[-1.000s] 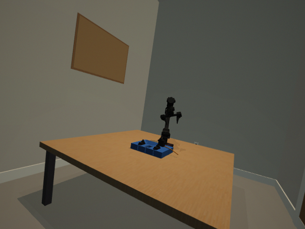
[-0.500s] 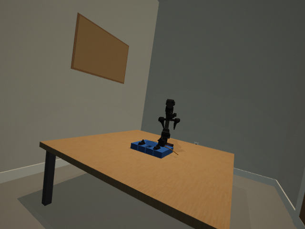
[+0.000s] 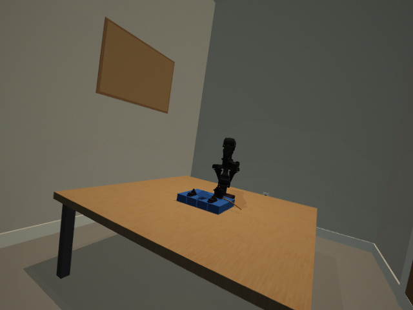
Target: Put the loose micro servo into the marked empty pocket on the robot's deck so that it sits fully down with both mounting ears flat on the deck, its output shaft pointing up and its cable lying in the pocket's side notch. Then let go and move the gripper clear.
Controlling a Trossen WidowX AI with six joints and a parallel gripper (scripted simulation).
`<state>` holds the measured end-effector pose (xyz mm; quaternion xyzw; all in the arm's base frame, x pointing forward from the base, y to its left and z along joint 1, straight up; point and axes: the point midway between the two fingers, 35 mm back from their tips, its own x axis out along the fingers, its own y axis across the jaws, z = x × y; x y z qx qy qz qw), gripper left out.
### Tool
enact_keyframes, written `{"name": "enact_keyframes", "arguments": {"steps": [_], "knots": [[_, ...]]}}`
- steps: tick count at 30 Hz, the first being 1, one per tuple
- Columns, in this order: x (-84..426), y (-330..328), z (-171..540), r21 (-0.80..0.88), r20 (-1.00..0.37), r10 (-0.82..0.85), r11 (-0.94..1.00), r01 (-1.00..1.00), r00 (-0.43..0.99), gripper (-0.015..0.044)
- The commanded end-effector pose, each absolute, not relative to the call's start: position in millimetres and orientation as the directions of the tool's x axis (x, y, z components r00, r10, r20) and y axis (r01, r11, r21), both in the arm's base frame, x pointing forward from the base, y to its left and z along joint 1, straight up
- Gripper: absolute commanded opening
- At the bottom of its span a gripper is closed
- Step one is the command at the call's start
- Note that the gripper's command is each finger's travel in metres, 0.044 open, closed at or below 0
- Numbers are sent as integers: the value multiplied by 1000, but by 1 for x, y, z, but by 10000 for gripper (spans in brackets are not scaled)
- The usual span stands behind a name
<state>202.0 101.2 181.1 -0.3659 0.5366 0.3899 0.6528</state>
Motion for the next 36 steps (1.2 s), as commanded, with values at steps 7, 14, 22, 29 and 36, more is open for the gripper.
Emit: {"name": "enact_keyframes", "arguments": {"steps": [7,14,22,29,36], "knots": [[205,90,156,-19,-1000,12,160,-987,21,440],[205,89,150,-18,-1000,10,155,-988,19,440],[205,89,129,-18,-1000,10,155,-988,19,440],[205,89,121,-18,-1000,10,155,-988,19,440],[205,89,110,-18,-1000,10,155,-988,19,440]]}}
